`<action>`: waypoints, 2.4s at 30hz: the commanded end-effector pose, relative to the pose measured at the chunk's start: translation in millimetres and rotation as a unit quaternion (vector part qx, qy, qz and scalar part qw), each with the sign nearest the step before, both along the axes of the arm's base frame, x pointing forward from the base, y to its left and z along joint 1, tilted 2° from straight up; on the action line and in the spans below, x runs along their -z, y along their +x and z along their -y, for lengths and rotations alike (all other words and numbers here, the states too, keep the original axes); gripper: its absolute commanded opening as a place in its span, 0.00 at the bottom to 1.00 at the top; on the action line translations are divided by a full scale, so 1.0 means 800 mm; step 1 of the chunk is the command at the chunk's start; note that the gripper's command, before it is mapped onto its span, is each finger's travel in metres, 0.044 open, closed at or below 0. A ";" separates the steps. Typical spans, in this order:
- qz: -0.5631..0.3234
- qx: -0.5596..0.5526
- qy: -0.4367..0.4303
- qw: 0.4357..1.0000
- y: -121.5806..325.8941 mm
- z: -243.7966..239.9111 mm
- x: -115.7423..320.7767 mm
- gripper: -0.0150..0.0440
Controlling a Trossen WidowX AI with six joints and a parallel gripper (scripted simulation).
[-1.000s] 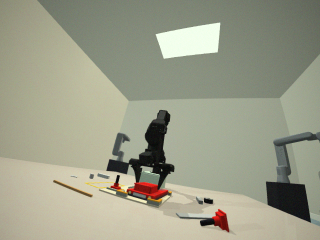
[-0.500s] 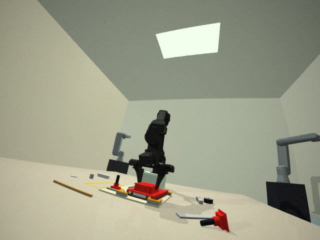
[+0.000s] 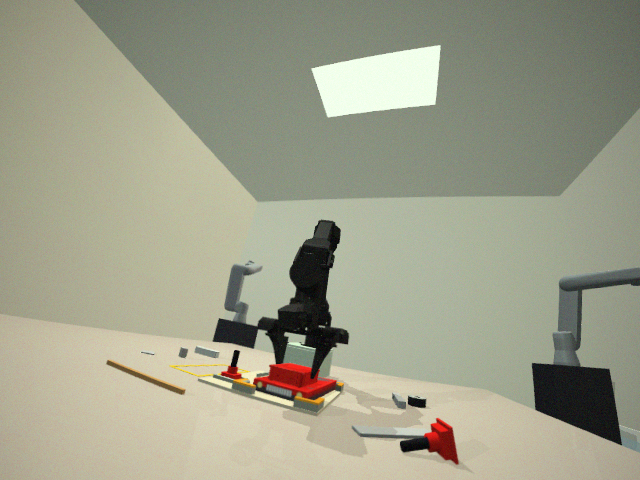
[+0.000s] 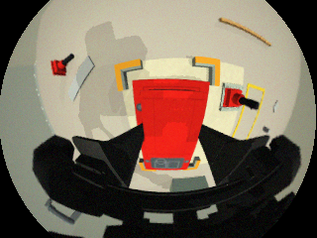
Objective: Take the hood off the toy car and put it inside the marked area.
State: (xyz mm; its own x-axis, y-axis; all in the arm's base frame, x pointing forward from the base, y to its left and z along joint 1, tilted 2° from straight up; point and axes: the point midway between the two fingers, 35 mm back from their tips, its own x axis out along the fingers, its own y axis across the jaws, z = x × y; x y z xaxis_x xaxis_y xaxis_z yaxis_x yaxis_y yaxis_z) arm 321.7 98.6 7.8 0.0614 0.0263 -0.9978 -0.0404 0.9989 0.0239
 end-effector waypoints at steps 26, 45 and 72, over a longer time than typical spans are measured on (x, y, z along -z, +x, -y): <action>0.003 0.000 0.001 1.000 0.000 0.000 -0.027 0.25; 0.003 0.000 0.001 1.000 -0.004 0.001 -0.084 0.25; 0.004 0.005 -0.003 1.000 0.012 0.138 -0.082 0.25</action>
State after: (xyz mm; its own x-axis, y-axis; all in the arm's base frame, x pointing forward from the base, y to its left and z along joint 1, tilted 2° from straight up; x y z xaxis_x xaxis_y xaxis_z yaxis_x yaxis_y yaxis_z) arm 330.9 -0.4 72.2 0.0633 0.0194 -0.9978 -0.0278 0.9995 0.0177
